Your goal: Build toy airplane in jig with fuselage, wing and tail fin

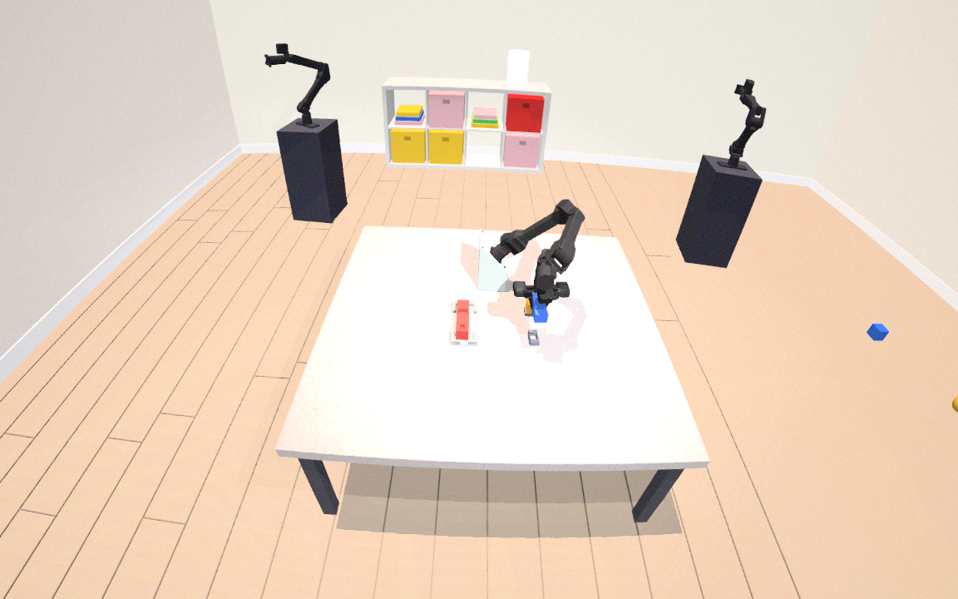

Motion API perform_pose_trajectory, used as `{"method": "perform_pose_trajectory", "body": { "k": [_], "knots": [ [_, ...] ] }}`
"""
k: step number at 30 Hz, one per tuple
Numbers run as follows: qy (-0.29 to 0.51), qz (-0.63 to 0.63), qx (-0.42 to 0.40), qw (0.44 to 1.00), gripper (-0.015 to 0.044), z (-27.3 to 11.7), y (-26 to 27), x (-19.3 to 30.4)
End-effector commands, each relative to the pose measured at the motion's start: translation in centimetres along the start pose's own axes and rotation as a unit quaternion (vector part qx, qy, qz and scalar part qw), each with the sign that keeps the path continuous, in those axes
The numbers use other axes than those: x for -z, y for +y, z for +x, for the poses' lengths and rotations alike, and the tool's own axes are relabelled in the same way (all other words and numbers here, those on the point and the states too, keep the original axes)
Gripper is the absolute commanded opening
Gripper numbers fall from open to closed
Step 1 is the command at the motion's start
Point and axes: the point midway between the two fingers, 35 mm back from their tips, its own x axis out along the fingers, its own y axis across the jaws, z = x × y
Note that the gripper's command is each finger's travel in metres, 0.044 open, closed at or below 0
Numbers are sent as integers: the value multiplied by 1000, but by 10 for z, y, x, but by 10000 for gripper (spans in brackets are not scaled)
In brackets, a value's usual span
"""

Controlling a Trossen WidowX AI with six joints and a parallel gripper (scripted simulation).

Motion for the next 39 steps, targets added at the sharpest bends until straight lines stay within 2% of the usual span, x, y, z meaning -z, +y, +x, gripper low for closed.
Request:
{"method": "perform_pose_trajectory", "body": {
  "k": [1, 20, 39],
  "knots": [
    [-3, -17, -1, 1000, 0, -3, -7, -1],
    [-3, -163, 12, 987, 0, 4, -69, 2],
    [2, -310, 19, 951, 0, 11, -129, 17]
  ]
}}
